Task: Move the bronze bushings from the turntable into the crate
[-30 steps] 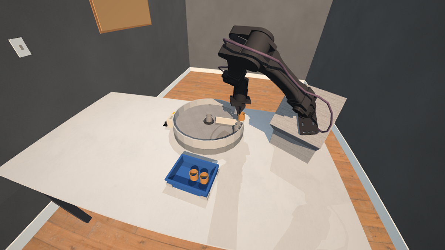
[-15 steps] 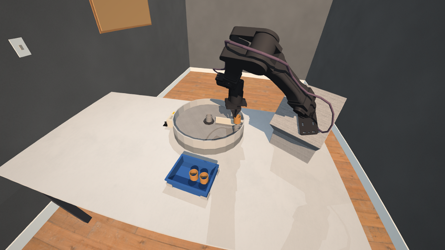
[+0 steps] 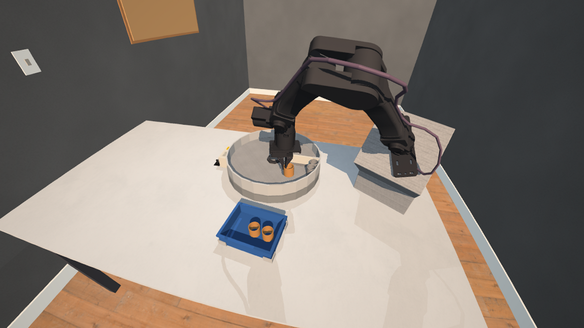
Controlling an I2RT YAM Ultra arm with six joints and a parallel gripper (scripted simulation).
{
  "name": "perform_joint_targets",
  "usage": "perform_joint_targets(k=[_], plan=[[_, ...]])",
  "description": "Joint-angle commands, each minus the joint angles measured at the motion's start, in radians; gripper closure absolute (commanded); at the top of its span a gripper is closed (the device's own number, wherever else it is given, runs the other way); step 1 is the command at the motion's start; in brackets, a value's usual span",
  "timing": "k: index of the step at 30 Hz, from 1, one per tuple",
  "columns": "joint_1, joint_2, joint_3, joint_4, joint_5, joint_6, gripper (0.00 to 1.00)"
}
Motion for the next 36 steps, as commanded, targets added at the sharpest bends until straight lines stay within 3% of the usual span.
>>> perform_joint_targets(k=[1, 6, 8, 23, 25, 36], plan=[[0.050, -0.052, 0.101, -0.064, 0.039, 0.146, 1.00], [0.133, -0.010, 0.242, -0.125, 0.081, 0.250, 1.00], [0.133, -0.010, 0.242, -0.125, 0.081, 0.250, 1.00], [0.282, 0.104, 0.664, -0.334, 0.158, 0.416, 1.00], [0.282, 0.104, 0.664, -0.334, 0.158, 0.416, 1.00], [0.309, 0.192, 0.890, -0.455, 0.182, 0.459, 1.00]])
